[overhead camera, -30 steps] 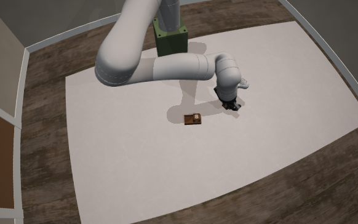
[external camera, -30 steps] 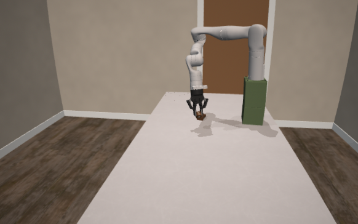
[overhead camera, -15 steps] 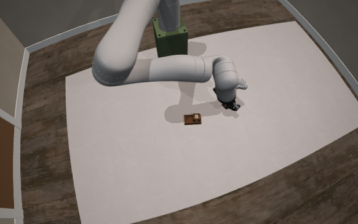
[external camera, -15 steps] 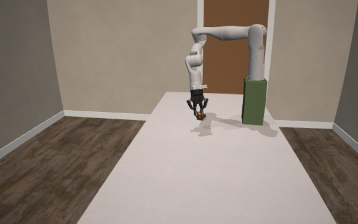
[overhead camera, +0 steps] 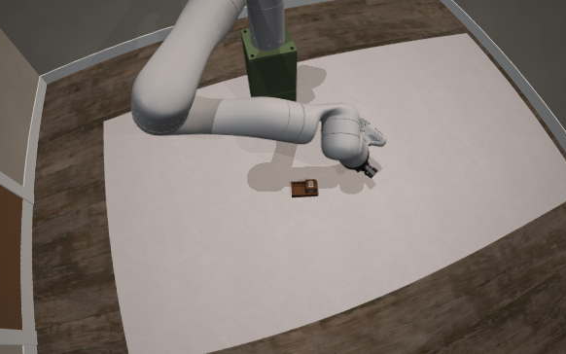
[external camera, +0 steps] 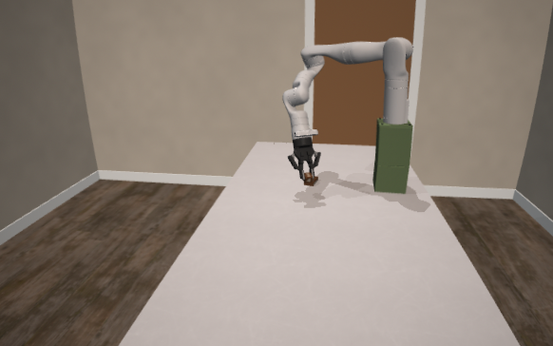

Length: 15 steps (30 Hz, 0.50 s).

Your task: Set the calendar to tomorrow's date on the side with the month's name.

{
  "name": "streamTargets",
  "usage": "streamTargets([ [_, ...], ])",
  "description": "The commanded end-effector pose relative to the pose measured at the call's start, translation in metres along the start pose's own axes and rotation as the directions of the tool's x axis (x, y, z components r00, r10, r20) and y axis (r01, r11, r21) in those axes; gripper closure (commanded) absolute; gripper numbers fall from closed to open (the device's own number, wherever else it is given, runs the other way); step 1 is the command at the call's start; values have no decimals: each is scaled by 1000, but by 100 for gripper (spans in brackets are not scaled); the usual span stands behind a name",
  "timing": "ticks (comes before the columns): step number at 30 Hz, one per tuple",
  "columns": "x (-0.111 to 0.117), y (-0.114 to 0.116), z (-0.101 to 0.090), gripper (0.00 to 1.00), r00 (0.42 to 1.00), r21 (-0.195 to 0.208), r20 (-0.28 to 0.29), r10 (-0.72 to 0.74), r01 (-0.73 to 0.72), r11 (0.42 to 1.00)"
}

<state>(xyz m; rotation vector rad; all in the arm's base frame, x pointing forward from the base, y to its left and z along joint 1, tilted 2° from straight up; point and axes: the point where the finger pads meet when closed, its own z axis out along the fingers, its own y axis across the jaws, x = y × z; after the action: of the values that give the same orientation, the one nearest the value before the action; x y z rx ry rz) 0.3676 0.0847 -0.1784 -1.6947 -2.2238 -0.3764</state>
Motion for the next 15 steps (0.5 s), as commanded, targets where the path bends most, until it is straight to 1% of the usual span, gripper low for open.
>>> streamTargets([
  [1,-4,0,-1,74,1000,-7,-15,15,-15,1000],
  [8,-4,3,-2,74,997,-19,-70,13,-14,1000],
  [15,-5,4,-3,74,996,-25,-89,12,-15,1000],
])
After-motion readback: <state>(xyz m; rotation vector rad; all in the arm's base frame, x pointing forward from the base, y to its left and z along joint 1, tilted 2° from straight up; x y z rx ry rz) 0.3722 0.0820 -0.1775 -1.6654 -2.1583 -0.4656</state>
